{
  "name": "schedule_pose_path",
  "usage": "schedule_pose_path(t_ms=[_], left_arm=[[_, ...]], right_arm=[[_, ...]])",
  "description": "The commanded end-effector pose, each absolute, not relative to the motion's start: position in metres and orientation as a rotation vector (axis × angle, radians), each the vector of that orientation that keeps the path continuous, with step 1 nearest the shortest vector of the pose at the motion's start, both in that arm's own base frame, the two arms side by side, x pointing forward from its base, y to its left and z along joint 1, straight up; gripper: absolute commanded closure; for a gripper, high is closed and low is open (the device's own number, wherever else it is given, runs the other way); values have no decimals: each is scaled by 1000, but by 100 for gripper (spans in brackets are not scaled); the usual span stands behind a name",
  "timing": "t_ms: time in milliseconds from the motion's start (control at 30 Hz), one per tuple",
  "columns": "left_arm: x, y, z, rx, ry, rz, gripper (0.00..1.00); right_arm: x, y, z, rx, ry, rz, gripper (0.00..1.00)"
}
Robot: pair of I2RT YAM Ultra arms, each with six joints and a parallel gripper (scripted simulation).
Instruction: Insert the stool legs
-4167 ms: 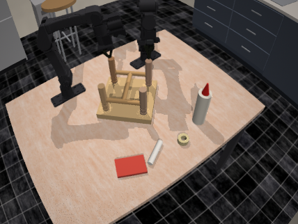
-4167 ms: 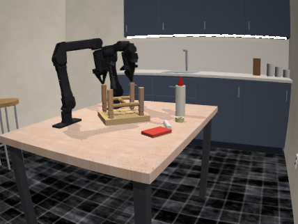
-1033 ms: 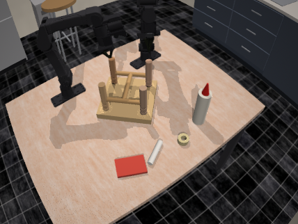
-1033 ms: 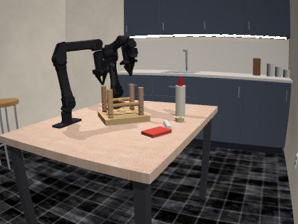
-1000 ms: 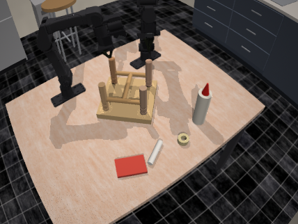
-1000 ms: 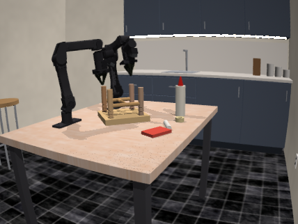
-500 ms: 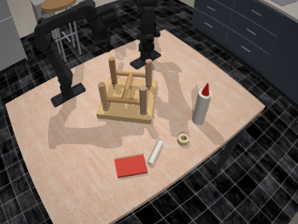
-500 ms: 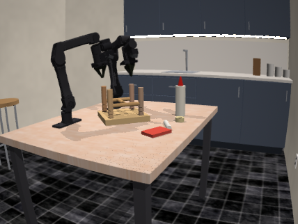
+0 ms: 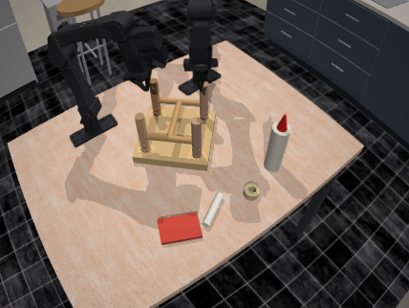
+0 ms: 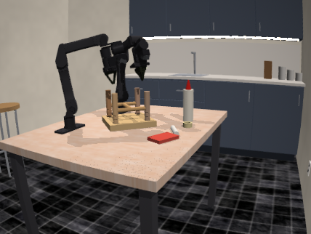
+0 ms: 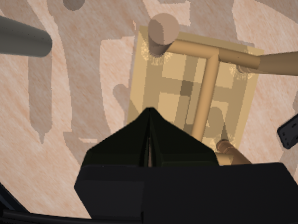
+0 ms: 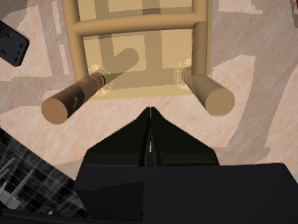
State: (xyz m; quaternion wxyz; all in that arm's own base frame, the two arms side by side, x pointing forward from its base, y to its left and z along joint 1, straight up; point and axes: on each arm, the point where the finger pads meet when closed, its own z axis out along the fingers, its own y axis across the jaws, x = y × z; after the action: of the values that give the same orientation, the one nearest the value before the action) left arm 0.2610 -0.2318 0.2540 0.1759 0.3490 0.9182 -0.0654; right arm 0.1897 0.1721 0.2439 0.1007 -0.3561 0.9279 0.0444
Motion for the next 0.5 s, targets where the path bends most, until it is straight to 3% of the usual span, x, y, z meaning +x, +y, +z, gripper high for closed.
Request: schedule_pose_path(t_ms=[0,467], left_arm=[[283,-261,265,1001,2530,-226,100],[307,-288,267,1001,2509,-231,100]], right_arm=[[212,160,243,-921,2763,117,100],[240,121,248,-662,2812,105,100]])
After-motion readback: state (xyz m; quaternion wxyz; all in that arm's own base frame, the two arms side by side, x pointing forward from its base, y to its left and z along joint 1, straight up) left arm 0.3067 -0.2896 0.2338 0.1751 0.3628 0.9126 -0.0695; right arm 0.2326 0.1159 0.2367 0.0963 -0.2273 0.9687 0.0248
